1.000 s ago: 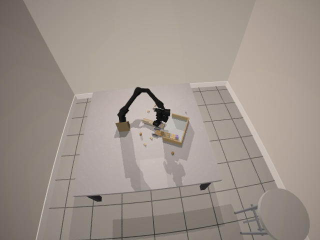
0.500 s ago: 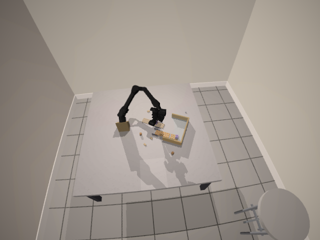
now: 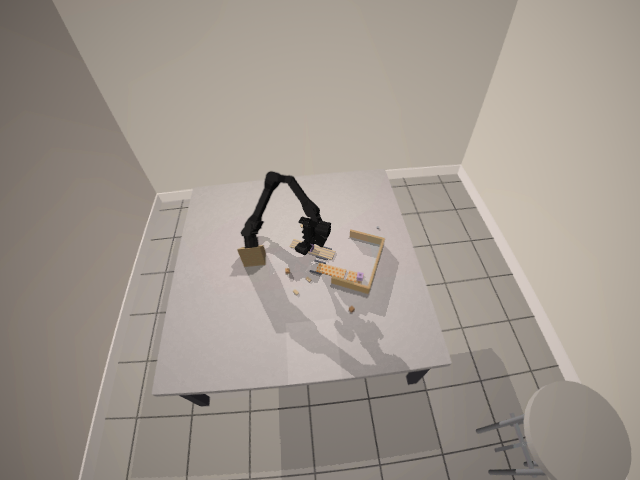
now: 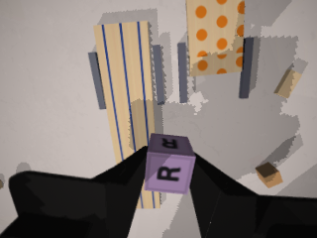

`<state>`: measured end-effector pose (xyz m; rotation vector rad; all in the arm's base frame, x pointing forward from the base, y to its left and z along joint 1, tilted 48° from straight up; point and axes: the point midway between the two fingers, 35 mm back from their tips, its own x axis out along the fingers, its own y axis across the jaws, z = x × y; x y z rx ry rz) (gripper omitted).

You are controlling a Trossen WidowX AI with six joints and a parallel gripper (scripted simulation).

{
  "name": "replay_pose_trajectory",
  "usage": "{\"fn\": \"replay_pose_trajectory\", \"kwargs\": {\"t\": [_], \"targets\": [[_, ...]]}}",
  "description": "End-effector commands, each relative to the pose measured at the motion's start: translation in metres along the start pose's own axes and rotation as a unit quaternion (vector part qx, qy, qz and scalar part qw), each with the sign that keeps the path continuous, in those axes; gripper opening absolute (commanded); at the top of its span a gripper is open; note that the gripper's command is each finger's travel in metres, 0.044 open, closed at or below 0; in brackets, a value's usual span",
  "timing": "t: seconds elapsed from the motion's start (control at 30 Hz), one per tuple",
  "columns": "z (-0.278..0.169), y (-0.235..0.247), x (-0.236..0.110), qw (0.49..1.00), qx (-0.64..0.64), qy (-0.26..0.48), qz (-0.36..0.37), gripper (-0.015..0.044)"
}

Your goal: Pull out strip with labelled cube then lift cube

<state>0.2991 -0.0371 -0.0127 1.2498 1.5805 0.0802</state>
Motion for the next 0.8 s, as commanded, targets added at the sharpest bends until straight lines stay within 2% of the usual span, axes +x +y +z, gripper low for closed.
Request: {"fn": "replay_pose_trajectory", "kwargs": {"t": [0.0, 0.77], "targets": [[0.0025, 0.0011, -0.0225, 1.0, -0.005, -0.009, 0.001, 0.0], [0.0023, 0.001, -0.0264, 1.0, -0.005, -0.009, 0.001, 0.0]]}}
